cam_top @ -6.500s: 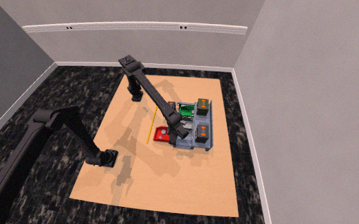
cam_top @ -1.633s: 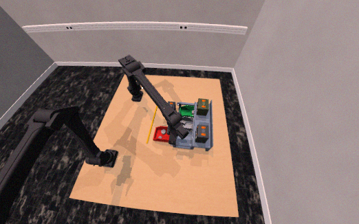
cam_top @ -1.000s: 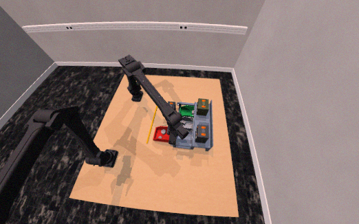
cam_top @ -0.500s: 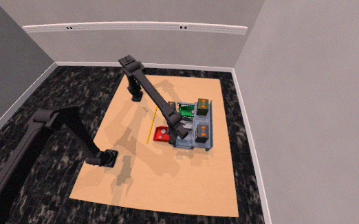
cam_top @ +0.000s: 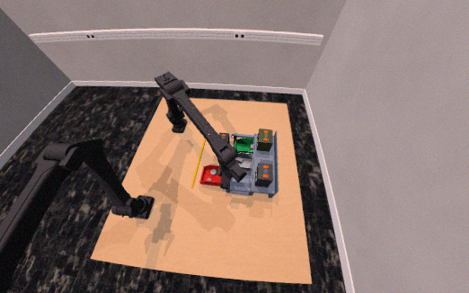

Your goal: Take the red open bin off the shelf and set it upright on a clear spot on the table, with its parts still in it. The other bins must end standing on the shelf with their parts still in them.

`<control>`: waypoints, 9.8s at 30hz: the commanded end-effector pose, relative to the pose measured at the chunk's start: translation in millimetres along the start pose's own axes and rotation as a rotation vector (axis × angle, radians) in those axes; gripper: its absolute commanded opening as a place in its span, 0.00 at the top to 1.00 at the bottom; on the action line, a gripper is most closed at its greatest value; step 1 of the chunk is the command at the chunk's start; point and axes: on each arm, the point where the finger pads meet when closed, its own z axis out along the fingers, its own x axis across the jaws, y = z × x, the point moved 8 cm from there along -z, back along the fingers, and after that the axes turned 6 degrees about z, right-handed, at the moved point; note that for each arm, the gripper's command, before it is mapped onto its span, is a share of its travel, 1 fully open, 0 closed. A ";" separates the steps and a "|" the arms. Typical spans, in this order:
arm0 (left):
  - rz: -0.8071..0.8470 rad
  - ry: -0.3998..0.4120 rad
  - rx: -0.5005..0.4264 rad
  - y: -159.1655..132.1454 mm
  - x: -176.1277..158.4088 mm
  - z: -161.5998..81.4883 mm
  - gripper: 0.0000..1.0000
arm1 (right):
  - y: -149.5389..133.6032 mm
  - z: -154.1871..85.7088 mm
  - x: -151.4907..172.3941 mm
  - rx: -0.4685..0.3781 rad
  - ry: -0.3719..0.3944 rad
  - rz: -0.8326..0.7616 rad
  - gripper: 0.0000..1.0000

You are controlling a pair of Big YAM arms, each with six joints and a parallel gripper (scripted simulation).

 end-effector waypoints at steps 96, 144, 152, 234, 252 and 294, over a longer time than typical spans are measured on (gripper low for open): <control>0.006 0.082 -0.066 15.6 -14.7 -52.2 1.00 | 11.9 -7.9 -3.9 -0.016 -0.005 0.016 0.00; -0.004 0.063 -0.053 6.6 -19.6 -42.3 1.00 | 11.9 -7.9 -3.9 -0.016 -0.005 0.016 0.00; -0.006 0.060 -0.051 5.5 -20.1 -40.3 1.00 | 11.9 -7.9 -3.9 -0.016 -0.005 0.016 0.00; -0.006 0.054 -0.046 4.6 -21.1 -33.7 1.00 | 11.9 -7.9 -3.9 -0.016 -0.005 0.016 0.00; -0.002 0.070 -0.058 10.4 -17.3 -41.3 1.00 | 11.9 -7.9 -3.9 -0.016 -0.005 0.016 0.00; -0.001 0.059 -0.050 8.9 -20.5 -28.0 1.00 | 11.9 -7.9 -3.9 -0.016 -0.005 0.016 0.00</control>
